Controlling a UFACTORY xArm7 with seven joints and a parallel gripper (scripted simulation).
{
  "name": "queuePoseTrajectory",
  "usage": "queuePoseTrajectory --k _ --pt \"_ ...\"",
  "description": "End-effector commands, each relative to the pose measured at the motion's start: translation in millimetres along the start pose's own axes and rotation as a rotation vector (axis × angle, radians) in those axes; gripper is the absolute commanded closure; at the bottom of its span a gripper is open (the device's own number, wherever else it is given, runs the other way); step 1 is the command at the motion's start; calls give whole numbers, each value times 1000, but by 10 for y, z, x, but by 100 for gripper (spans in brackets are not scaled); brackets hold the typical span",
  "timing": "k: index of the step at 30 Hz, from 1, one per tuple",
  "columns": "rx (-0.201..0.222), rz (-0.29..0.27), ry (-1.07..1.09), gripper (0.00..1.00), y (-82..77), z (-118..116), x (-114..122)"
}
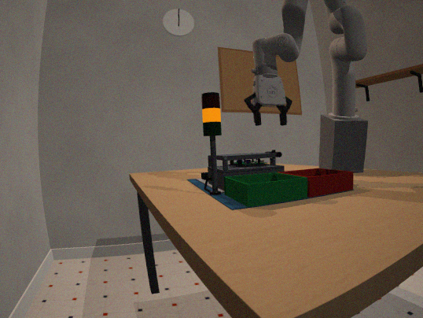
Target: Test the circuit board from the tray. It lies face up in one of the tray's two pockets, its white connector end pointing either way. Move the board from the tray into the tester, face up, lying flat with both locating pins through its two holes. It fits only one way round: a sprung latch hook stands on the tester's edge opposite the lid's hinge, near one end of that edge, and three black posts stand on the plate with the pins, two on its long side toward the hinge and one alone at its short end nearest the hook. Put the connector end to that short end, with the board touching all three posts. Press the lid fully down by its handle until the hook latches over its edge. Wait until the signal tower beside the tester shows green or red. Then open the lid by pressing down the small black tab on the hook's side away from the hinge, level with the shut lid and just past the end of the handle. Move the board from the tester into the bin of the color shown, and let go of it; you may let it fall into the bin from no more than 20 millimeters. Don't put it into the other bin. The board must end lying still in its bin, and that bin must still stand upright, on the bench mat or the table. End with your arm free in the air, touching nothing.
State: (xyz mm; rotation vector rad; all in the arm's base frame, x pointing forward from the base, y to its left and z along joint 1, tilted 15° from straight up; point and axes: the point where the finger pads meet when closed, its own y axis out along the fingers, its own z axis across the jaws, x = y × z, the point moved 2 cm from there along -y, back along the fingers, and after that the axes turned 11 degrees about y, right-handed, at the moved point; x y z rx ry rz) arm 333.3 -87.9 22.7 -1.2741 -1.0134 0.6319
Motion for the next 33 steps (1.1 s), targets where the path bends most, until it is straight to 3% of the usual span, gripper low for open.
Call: queuePoseTrajectory --k 1,19,20,33 --pt "-3 0 0 0 -8 -13 -1" --pt "-3 0 0 0 -8 -13 -1" --pt "-3 0 0 100 -8 -13 -1" --pt "-3 0 0 100 -8 -13 -1"
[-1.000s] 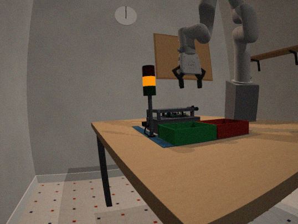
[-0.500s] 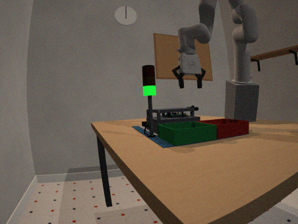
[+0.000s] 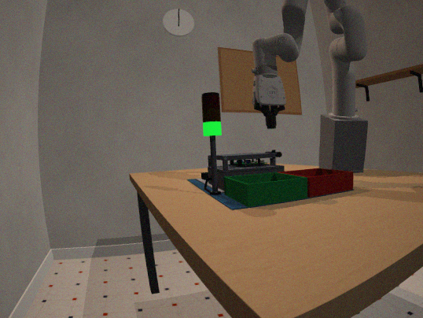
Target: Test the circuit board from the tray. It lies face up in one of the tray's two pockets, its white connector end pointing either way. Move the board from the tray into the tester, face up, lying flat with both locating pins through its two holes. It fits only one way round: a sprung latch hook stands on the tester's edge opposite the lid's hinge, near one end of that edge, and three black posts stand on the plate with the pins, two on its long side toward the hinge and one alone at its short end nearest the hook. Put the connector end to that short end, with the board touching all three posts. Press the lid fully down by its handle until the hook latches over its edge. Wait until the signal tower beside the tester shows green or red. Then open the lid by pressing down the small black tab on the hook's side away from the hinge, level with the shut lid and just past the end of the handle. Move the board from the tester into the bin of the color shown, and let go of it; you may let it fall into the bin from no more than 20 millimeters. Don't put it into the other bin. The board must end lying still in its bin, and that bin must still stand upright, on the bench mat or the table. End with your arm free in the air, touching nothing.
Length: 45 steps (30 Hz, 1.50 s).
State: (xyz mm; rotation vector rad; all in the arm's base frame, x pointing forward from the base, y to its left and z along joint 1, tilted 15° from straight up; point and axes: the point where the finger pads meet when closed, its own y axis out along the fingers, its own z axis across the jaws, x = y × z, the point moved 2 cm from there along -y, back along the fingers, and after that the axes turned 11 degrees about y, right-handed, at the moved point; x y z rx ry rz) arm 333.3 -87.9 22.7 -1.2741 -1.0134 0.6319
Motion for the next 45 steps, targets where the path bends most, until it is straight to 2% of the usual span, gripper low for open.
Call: queuePoseTrajectory --k 1,34,45 --pt "-3 0 0 100 -8 -13 -1" --pt "-3 0 0 100 -22 -13 0" --pt "-3 0 0 100 -133 -12 -1"
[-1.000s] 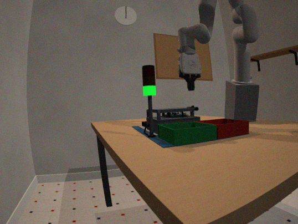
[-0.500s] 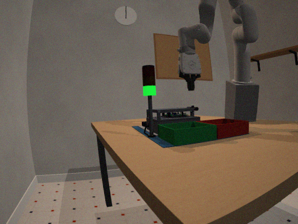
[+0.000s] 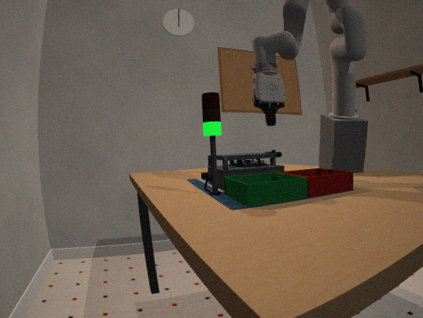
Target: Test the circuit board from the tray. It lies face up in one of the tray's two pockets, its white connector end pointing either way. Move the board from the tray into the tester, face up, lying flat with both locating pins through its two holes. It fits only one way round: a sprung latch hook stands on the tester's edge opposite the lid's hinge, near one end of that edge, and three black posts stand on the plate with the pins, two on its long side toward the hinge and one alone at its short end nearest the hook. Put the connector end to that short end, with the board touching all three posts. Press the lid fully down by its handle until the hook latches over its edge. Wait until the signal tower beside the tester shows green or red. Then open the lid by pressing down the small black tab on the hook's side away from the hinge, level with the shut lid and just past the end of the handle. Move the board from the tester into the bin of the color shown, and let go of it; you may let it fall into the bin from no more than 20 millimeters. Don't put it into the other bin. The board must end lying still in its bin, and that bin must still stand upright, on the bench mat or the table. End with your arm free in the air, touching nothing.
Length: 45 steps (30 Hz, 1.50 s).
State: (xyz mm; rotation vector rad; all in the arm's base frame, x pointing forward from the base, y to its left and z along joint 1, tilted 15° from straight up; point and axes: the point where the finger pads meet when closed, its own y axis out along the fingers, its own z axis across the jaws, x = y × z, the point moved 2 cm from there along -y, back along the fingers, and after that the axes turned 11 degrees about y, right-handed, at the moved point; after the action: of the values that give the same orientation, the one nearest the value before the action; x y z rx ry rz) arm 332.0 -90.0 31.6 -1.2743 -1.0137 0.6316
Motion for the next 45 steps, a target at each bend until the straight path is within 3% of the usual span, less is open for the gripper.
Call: queuePoseTrajectory --k 1,25,45 --pt "-3 0 0 100 -51 -12 0" --pt "-3 0 54 100 -87 -12 0" --pt "-3 -1 586 100 -87 -12 0"
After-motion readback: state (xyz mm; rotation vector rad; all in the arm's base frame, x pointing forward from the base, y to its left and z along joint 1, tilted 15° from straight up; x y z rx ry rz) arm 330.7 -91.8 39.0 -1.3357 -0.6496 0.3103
